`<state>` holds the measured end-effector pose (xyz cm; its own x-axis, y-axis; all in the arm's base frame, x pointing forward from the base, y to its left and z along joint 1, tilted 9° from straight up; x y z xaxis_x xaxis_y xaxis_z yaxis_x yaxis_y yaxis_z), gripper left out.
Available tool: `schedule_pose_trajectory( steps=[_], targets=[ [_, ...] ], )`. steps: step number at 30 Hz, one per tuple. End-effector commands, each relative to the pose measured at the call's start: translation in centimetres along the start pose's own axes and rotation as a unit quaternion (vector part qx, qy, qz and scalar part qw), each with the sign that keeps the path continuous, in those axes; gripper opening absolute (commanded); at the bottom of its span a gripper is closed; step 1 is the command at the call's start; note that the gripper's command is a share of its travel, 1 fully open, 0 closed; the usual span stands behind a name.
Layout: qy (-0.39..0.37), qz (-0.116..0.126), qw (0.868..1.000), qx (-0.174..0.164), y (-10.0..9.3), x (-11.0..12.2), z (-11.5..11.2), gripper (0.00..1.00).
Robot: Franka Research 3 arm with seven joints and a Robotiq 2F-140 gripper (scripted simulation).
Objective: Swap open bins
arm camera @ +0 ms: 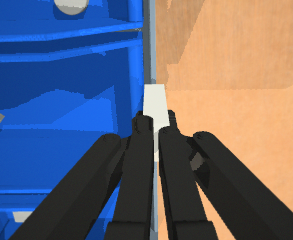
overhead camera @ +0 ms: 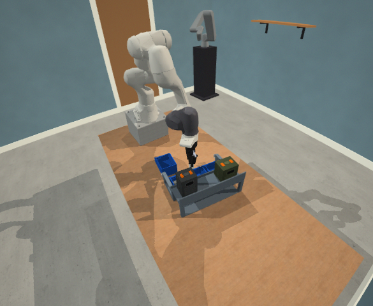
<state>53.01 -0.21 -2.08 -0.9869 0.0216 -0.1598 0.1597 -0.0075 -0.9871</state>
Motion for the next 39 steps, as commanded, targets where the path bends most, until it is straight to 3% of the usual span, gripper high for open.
schedule_pose_trajectory(
  steps=[1, 23, 27, 29, 35, 39],
  targets=[
    [-0.001, 0.000, 1.000, 0.000, -0.3, 0.3, 0.0, 0.00],
    [-0.001, 0.000, 1.000, 0.000, -1.9, 1.7, -0.3, 0.00],
    [-0.001, 0.000, 1.000, 0.000, -3.7, 1.7, -0.3, 0.00],
    [-0.001, 0.000, 1.000, 0.000, -3.7, 1.7, -0.3, 0.00],
    [-0.001, 0.000, 1.000, 0.000, -7.4, 1.7, -0.3, 0.00],
    [-0.001, 0.000, 1.000, 0.000, -7.8, 1.7, -0.3, 0.00]
  ],
)
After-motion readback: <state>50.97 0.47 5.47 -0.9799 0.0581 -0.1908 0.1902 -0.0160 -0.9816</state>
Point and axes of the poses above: the point where the finger pads meet when closed, its own y axis out along the fingers, its own x axis across the jaws, z = x × y, the point moved 2 cm from there along -y, back along the fingers, and after that the axes turned 11 degrees about -y, right-handed, at the moved point
